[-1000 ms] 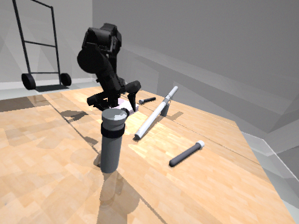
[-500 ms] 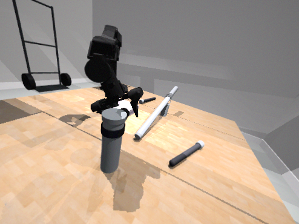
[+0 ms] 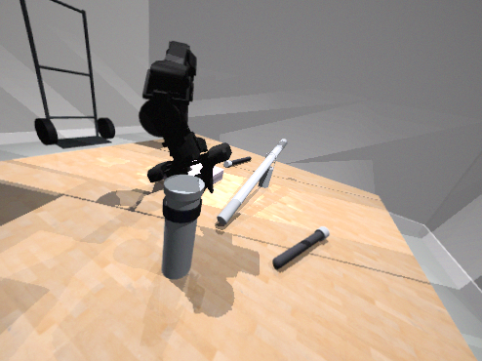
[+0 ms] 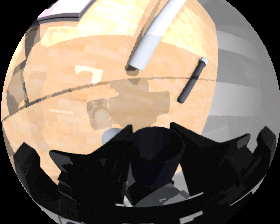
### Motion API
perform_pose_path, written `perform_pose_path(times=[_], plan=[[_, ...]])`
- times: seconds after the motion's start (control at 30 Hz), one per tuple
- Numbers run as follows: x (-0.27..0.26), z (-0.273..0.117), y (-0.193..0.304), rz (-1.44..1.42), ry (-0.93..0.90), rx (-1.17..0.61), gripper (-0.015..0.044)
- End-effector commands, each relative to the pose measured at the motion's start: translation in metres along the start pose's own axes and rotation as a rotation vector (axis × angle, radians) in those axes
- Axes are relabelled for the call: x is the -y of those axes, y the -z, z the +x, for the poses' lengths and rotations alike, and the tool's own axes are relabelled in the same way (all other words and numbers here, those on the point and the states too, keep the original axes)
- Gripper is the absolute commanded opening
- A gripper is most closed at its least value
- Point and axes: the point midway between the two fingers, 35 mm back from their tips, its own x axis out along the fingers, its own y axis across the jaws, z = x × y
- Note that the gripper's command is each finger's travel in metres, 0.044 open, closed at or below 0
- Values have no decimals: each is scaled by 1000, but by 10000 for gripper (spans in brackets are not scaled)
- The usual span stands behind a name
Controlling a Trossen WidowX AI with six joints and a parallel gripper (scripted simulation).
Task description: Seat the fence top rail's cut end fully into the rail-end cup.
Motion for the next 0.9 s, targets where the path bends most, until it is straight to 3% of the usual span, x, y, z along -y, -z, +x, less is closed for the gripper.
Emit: perform_pose_path(times=[0.0, 0.07, 0.2, 0.87], plan=[[-1, 1, 0, 5, -5, 1, 99], [-1, 1, 0, 5, -5, 1, 85], [1, 2, 0, 27, -5, -12, 0], [14, 10, 2, 172, -4, -95, 0]])
